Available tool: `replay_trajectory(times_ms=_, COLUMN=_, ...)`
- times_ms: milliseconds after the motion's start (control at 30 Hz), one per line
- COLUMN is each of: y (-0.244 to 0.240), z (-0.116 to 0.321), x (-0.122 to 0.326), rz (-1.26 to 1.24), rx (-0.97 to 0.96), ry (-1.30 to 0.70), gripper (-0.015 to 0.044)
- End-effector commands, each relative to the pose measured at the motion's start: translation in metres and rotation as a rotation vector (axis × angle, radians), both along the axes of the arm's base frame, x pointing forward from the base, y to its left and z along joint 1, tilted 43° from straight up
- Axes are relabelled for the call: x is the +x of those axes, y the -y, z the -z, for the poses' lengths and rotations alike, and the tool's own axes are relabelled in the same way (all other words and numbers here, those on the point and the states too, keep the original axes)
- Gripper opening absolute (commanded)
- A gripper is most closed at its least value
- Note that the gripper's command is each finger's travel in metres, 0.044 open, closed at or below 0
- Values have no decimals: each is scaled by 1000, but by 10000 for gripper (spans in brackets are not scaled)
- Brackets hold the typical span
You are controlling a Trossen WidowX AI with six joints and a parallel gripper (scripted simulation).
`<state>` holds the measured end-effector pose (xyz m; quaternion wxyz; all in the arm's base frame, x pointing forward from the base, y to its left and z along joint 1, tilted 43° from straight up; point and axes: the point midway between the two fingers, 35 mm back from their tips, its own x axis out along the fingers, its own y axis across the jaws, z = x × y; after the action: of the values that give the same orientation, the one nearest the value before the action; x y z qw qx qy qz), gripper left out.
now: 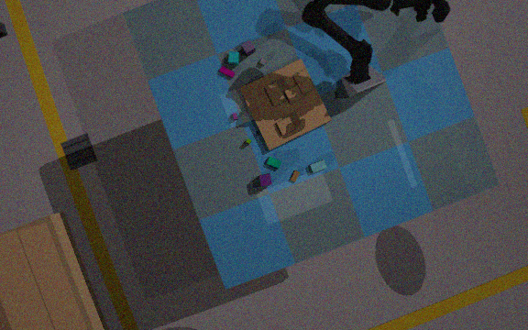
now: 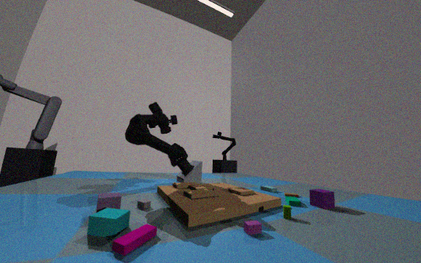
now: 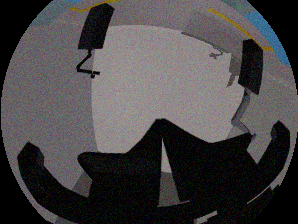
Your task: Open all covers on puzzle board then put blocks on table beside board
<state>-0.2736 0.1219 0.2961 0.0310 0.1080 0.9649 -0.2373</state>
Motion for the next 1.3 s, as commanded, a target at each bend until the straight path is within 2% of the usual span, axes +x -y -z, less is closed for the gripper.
replay_trajectory(times_ms=0, y=-17, z=7, x=1, rz=71, rx=-85, ry=21, gripper=0)
replay_trajectory(times_ms=500, y=-86, z=35, x=22, rz=371, rx=-403, ry=49, gripper=0)
replay_trajectory(times_ms=867, y=-115, z=37, x=46, rz=496, rx=-418, ry=17, gripper=0)
replay_trajectory(times_ms=1267, y=-156, z=59, x=78, rz=726, rx=-663, ry=-31, gripper=0)
